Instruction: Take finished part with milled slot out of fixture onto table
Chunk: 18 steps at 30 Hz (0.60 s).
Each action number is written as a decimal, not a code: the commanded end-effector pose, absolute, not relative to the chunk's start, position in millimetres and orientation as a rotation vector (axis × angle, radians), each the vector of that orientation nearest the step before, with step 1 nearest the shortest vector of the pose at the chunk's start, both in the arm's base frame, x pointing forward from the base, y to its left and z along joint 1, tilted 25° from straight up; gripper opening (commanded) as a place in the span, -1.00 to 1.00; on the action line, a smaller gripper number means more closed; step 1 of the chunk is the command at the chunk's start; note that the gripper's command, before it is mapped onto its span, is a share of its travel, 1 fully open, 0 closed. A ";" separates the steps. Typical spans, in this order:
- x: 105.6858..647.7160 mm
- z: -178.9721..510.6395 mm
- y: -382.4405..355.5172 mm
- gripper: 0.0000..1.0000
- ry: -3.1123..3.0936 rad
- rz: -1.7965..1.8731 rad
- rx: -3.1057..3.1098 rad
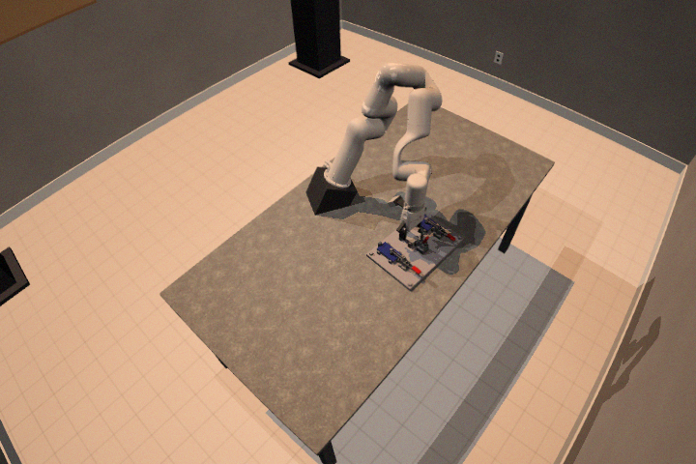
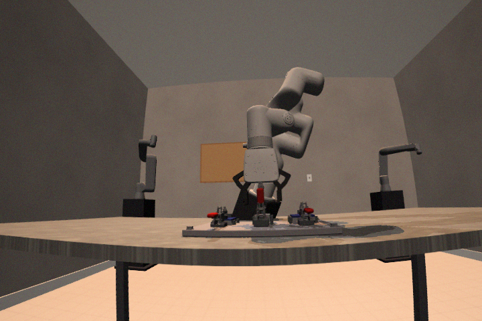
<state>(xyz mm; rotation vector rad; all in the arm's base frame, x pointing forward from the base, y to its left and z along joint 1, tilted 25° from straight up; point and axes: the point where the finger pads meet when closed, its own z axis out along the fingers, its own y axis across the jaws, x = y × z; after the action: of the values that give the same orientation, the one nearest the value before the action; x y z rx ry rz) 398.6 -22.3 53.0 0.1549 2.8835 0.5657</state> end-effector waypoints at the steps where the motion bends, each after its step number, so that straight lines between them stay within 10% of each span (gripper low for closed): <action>1: 399.8 53.1 -22.5 1.00 2.881 0.564 0.155; 18: 403.5 37.7 -16.3 1.00 2.881 0.564 0.155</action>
<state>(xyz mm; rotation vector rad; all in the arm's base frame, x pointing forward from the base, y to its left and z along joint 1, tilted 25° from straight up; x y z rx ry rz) 401.7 -17.2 40.2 0.1549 2.8836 0.5652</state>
